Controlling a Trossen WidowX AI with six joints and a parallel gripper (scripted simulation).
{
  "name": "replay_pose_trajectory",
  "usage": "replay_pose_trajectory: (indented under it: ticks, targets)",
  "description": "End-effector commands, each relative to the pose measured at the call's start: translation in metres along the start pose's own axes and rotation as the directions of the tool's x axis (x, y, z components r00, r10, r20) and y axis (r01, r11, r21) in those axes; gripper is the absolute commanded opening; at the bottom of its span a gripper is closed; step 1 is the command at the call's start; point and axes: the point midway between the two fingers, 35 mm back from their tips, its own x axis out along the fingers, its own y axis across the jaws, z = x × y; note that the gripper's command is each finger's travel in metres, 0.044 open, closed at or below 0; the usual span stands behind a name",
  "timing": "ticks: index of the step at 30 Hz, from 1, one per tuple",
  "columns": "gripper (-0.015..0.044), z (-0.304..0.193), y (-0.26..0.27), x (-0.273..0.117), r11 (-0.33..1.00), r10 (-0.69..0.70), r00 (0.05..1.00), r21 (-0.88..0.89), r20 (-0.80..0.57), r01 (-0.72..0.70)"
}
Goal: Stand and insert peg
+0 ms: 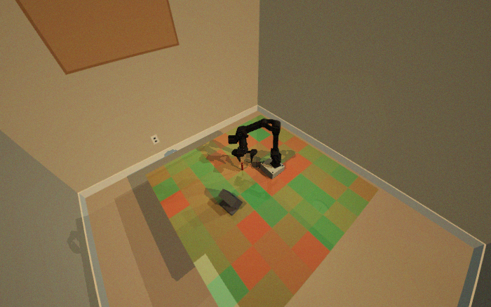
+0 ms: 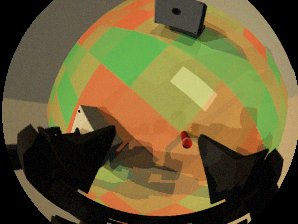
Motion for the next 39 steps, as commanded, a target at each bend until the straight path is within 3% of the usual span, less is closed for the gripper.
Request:
replay_pose_trajectory:
  ticks: [1,10,39]
  targets:
    - [0.044,-0.001,-0.008,-0.003,0.998,-0.062,0.992,0.022,-0.109,0.064]
    - [0.044,0.001,-0.027,-0.011,0.968,-0.212,0.922,0.057,-0.325,0.243]
    - [0.044,-0.01,-0.035,0.019,0.964,-0.215,0.919,0.077,-0.329,0.253]
